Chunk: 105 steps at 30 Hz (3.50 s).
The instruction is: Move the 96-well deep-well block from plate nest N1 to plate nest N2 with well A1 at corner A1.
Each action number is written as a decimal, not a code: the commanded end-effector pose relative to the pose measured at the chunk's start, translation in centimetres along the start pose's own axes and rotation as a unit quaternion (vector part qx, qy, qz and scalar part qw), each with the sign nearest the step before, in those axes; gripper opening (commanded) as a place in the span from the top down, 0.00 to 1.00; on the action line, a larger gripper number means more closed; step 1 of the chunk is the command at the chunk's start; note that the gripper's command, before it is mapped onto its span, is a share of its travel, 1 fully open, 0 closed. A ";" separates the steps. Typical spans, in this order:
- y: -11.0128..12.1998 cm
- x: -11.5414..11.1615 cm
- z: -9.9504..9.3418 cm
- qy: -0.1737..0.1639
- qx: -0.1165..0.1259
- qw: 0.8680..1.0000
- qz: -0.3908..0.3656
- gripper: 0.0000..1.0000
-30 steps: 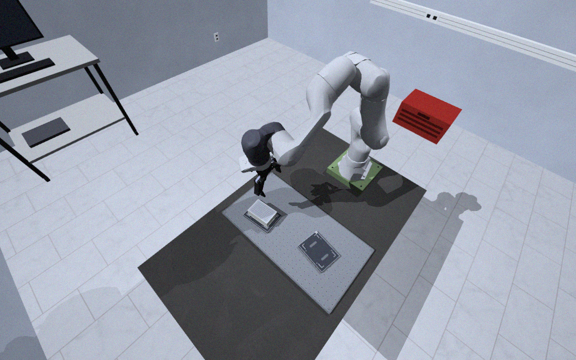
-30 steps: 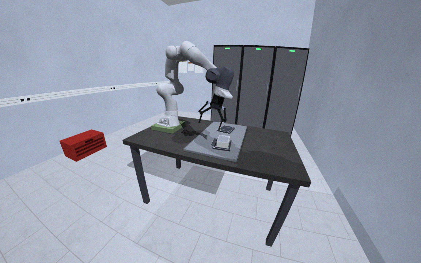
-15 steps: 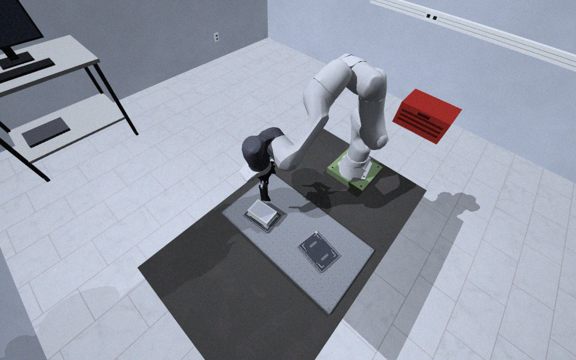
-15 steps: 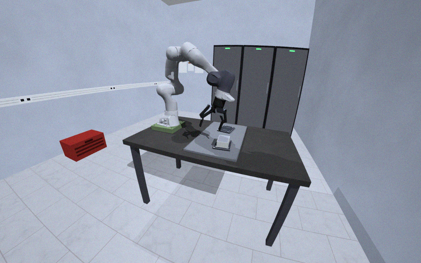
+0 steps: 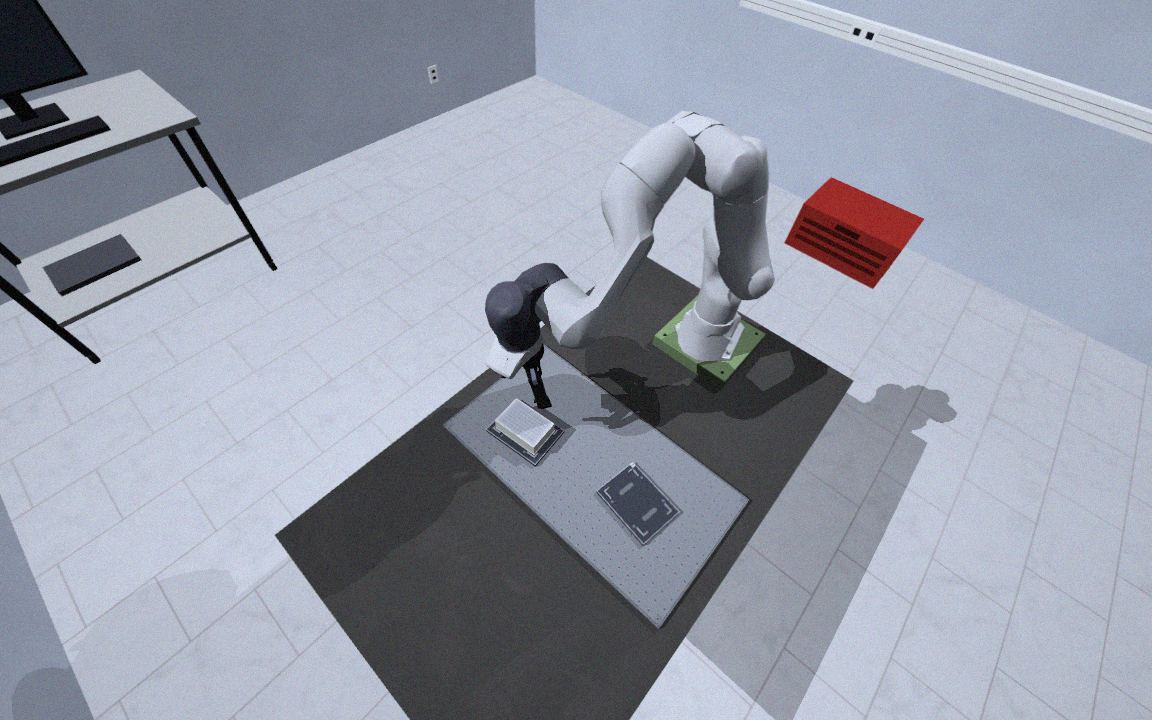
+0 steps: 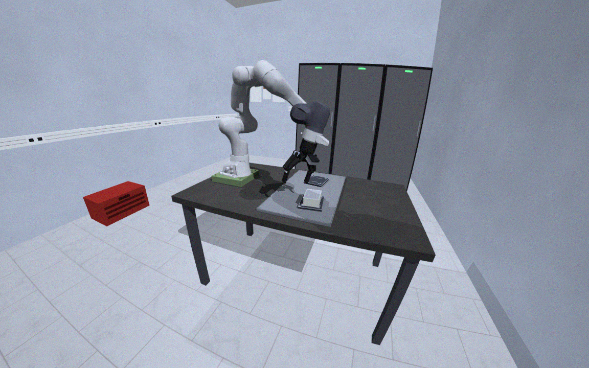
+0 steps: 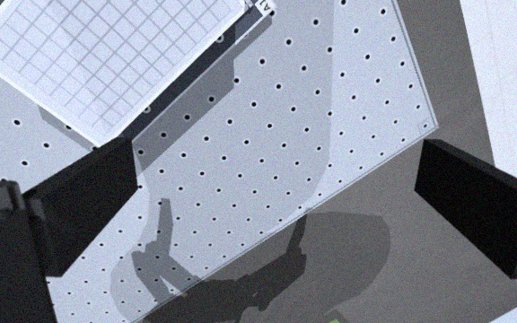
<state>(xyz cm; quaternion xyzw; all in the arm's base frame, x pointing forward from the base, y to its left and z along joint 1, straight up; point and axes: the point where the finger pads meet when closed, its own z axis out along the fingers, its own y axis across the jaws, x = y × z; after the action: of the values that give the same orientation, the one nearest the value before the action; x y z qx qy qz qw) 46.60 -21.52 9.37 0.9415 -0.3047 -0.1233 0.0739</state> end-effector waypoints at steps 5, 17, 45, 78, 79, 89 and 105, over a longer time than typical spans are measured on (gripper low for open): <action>-0.5 0.7 0.4 0.007 0.010 0.986 -0.166 0.00; -1.7 1.3 1.0 0.018 0.012 0.945 -0.326 0.00; -4.7 2.9 1.2 0.060 0.009 0.766 -0.640 0.00; -7.3 5.1 -0.5 0.126 -0.034 0.452 -0.882 0.00; -7.4 5.2 -0.6 0.128 -0.036 0.442 -0.887 0.00; -7.6 5.4 -0.9 0.134 -0.043 0.409 -0.902 0.00; -7.6 5.4 -0.9 0.134 -0.043 0.409 -0.902 0.00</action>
<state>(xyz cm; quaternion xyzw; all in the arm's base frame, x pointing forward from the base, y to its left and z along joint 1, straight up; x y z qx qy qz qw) 55.41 -18.39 7.60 0.6804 0.7329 -0.0027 0.0006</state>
